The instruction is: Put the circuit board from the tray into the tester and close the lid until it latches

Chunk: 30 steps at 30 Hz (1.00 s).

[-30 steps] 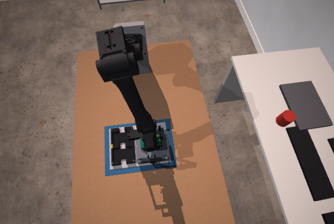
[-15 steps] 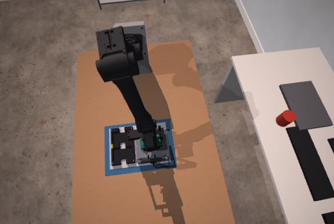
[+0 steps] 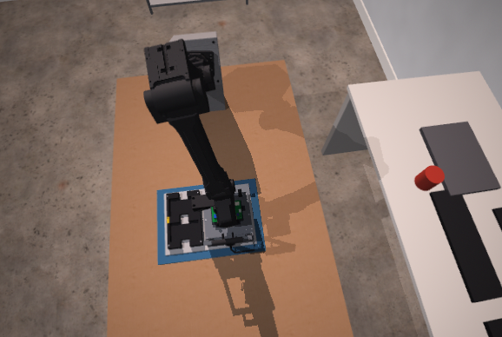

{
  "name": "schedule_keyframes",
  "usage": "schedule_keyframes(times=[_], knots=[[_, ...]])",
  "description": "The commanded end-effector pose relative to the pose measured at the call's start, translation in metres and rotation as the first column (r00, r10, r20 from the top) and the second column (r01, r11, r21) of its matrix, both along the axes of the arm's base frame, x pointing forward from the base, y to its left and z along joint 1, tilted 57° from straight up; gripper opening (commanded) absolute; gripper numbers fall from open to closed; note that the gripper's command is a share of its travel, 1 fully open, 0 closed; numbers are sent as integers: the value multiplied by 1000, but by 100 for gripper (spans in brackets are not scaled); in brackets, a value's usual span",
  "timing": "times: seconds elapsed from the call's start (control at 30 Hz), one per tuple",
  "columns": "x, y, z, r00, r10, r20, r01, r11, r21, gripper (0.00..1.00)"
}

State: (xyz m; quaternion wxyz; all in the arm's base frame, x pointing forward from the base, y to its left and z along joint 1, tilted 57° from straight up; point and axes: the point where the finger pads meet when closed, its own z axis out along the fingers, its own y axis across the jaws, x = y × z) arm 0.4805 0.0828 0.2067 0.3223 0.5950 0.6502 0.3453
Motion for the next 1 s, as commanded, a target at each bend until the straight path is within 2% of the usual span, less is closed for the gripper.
schedule_keyframes(times=[0.0, 0.97], knots=[[-2, 7, 10, 999, 11, 31, -11, 1000, 13, 72], [0, 6, 0, 1000, 10, 10, -10, 1000, 8, 72]])
